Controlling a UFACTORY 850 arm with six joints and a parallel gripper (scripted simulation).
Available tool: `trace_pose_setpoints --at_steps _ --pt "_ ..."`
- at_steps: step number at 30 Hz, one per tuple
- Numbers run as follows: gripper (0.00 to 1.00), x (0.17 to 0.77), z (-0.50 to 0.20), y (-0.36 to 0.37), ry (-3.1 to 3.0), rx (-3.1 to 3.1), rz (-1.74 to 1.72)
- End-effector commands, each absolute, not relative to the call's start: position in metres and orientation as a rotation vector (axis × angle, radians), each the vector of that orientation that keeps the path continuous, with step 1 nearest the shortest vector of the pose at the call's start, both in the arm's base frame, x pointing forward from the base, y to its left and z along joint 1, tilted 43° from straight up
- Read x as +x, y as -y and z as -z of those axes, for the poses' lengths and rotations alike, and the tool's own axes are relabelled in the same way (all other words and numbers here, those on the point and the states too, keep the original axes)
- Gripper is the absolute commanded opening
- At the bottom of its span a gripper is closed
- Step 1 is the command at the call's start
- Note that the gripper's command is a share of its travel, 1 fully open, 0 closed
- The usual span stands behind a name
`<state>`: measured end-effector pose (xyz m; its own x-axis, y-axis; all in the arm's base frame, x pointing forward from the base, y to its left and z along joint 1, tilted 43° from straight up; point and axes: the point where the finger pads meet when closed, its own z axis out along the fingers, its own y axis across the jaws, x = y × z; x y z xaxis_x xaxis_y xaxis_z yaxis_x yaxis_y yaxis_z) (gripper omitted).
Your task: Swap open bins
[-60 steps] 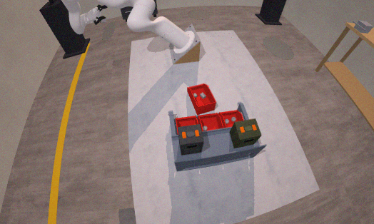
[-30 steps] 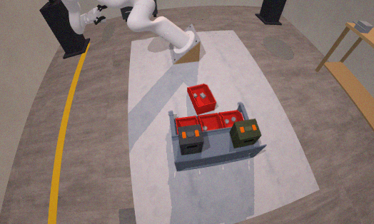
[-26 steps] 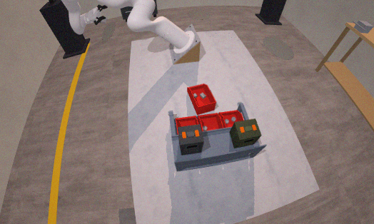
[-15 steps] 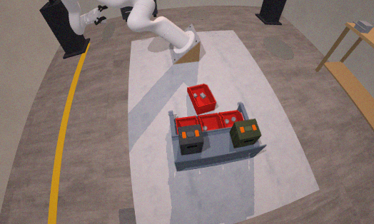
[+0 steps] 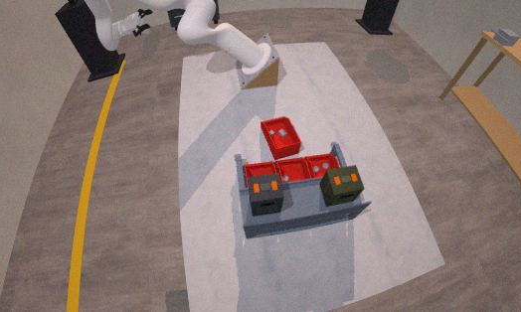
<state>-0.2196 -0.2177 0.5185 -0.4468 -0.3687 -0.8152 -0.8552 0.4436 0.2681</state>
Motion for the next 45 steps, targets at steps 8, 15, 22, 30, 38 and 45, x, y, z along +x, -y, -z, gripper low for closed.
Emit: trace_pose_setpoints --at_steps 8,15,22,30,38,45 --pt "1.00 -0.199 -0.503 0.208 -2.004 -1.130 -0.910" --pt "1.00 -0.178 -0.486 0.197 -1.996 -1.238 -0.909" --pt "1.00 -0.150 -0.465 0.185 -1.979 -1.379 -0.908" --pt "1.00 -0.121 -0.443 0.171 -1.953 -1.529 -0.905" --pt "1.00 -0.079 -0.411 0.152 -1.904 -1.742 -0.896" --pt "1.00 -0.056 -0.393 0.141 -1.869 -1.865 -0.888"
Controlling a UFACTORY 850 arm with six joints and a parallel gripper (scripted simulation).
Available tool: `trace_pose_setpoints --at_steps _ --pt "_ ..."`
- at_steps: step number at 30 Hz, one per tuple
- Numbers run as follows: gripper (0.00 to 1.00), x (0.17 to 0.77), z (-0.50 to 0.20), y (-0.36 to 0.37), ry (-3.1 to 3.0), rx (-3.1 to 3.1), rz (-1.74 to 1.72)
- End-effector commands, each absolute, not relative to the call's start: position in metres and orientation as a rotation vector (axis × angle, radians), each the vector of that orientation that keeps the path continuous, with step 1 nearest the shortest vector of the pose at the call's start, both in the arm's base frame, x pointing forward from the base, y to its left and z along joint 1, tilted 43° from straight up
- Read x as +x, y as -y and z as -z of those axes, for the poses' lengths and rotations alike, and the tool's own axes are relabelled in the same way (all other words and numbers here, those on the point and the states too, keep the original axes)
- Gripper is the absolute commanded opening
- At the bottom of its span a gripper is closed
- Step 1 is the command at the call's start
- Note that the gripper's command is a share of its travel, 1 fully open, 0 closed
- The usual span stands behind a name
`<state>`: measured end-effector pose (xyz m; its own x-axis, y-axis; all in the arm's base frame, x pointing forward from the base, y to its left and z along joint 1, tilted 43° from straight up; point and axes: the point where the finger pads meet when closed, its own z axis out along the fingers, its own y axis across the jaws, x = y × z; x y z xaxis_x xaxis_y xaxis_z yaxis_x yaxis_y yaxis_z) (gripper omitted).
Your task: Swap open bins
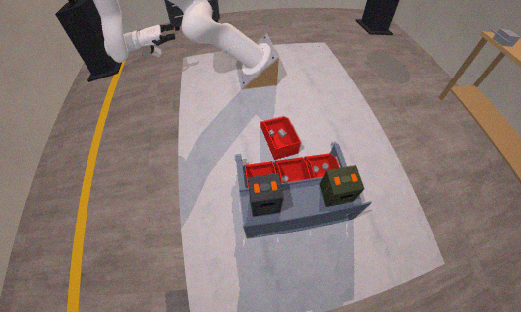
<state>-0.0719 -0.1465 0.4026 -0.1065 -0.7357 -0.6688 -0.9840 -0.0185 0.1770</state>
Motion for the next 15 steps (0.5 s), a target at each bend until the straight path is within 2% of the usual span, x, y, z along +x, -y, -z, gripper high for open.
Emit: trace_pose_setpoints --at_steps 1,15 --pt "1.00 -0.051 -0.389 0.139 -1.862 -1.888 -0.886" --pt "1.00 0.000 -0.350 0.116 -1.768 -2.149 -0.860"
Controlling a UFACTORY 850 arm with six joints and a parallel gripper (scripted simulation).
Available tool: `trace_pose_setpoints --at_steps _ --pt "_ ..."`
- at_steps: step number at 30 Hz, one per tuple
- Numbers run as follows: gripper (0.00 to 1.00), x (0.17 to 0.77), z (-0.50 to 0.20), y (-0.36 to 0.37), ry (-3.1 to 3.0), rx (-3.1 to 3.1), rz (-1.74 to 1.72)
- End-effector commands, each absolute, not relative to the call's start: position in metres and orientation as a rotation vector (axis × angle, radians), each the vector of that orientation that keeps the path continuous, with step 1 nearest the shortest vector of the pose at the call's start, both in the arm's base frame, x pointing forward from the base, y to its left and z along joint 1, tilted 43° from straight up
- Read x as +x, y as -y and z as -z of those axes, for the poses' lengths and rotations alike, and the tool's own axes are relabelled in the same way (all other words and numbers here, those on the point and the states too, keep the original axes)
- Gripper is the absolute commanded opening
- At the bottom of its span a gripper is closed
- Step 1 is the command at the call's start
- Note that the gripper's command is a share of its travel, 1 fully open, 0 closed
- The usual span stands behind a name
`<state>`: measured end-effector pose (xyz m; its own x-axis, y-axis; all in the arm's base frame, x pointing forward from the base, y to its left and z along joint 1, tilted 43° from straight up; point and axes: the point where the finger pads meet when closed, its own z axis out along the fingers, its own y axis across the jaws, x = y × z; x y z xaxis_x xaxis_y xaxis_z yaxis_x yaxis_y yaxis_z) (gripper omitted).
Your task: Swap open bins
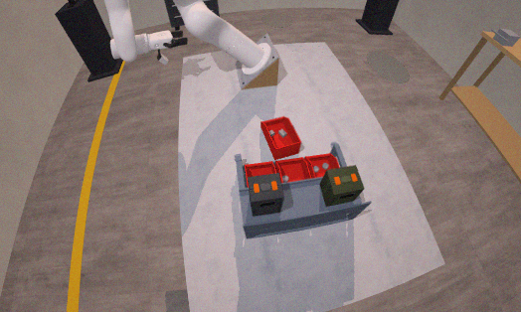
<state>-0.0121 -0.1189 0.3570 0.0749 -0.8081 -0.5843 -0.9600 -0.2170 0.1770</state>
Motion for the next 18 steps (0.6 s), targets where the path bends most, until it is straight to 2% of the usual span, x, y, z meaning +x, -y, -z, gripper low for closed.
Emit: trace_pose_setpoints --at_steps 1,18 --pt "1.00 0.003 -0.347 0.114 -1.759 -2.170 -0.857" --pt "1.00 0.060 -0.303 0.089 -1.623 -2.456 -0.816"
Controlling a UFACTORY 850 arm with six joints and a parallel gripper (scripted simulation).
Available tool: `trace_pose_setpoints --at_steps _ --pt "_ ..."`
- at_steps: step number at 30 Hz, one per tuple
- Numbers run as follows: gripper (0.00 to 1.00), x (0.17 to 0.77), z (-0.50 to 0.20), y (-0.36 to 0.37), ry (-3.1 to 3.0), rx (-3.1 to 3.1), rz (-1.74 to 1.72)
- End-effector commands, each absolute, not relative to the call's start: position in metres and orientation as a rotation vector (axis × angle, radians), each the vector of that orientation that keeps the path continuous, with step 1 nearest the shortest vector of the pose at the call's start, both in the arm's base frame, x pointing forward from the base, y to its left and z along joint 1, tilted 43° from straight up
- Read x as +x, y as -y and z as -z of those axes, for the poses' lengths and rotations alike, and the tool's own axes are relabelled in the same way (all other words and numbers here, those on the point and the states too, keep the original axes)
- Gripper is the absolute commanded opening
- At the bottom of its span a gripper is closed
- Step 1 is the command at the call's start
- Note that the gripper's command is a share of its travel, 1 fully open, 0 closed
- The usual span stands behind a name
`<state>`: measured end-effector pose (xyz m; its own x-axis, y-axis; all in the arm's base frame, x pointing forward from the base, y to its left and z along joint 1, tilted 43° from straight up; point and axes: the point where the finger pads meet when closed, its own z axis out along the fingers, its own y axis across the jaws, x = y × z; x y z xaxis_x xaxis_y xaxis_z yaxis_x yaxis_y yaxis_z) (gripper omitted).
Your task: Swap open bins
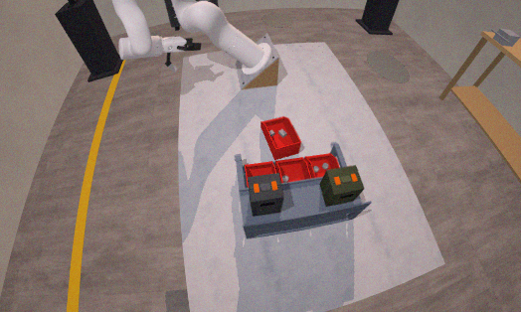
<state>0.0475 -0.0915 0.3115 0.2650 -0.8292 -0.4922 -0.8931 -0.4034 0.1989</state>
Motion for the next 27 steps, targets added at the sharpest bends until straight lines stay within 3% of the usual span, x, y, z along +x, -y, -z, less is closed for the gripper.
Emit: trace_pose_setpoints --at_steps 1,27 --pt "1.00 0.064 -0.300 0.087 -1.613 -2.475 -0.812" --pt "1.00 0.165 -0.223 0.040 -1.285 -2.960 -0.700"
